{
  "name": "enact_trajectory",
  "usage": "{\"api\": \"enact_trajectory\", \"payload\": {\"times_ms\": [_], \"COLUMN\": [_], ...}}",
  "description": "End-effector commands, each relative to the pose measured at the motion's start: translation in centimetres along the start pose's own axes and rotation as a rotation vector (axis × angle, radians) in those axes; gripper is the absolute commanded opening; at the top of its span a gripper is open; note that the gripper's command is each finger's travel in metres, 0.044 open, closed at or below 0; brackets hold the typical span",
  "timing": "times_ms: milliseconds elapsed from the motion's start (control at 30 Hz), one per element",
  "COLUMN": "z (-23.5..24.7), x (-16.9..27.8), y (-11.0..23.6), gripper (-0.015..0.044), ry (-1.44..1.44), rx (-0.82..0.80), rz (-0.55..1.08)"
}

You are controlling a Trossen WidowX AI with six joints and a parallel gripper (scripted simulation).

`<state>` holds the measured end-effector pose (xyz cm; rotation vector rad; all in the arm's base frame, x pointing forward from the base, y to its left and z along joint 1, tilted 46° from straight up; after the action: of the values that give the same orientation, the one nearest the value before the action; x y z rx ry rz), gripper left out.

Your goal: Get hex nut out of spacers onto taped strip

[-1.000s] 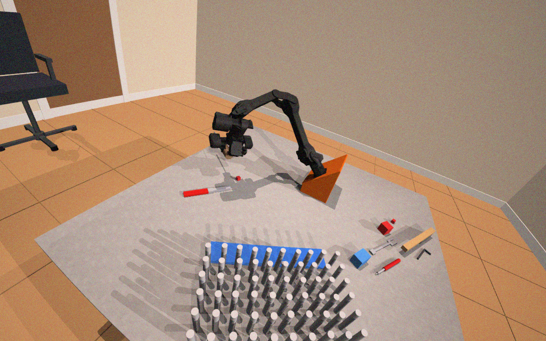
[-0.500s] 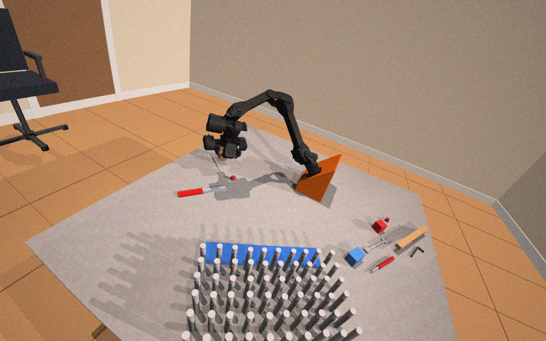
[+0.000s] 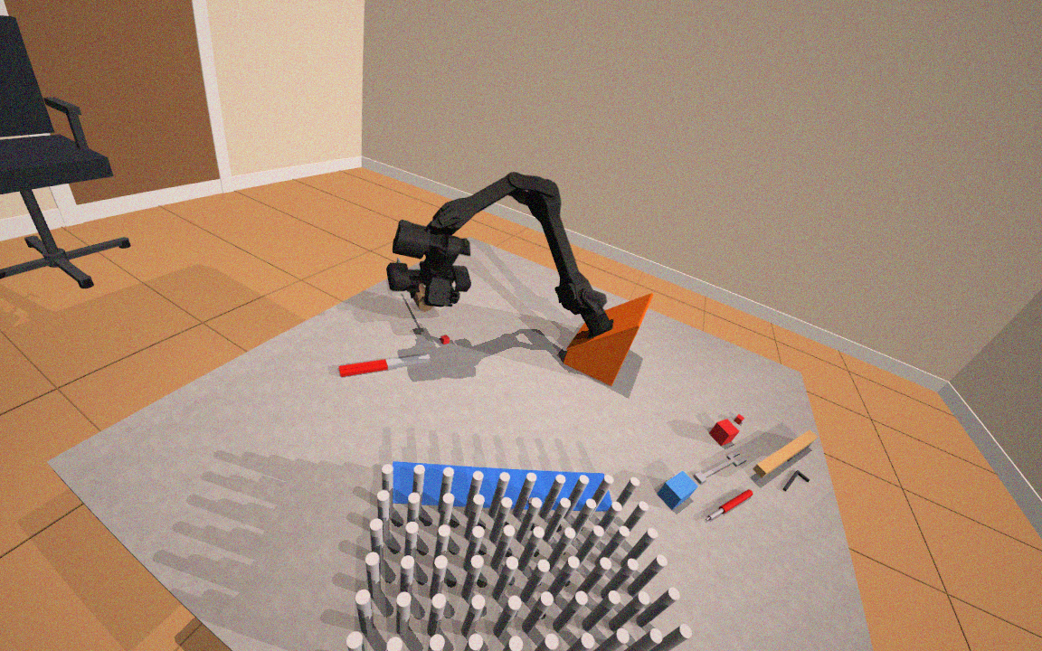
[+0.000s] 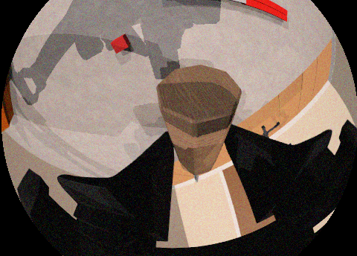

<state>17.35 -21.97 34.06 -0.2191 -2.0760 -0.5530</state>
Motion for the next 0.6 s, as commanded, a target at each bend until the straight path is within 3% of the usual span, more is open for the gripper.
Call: {"api": "enact_trajectory", "payload": {"times_ms": [0,567], "z": [0.0,0.0], "x": [-0.2,-0.7], "y": [-0.2,-1.2], "gripper": [0.0,0.0], "ry": [0.005,0.004], "rx": [0.001,0.001], "rz": [0.0,-0.002]}}
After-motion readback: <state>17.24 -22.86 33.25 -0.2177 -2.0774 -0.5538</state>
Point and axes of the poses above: the point midway between the two fingers, 35 mm back from their tips, its own y axis back along the fingers, its own z axis across the jaws, x = y × z, the point moved 8 cm from there along y, back along the fingers, and after that the axes turned 4 degrees about y, right-handed, at the moved point
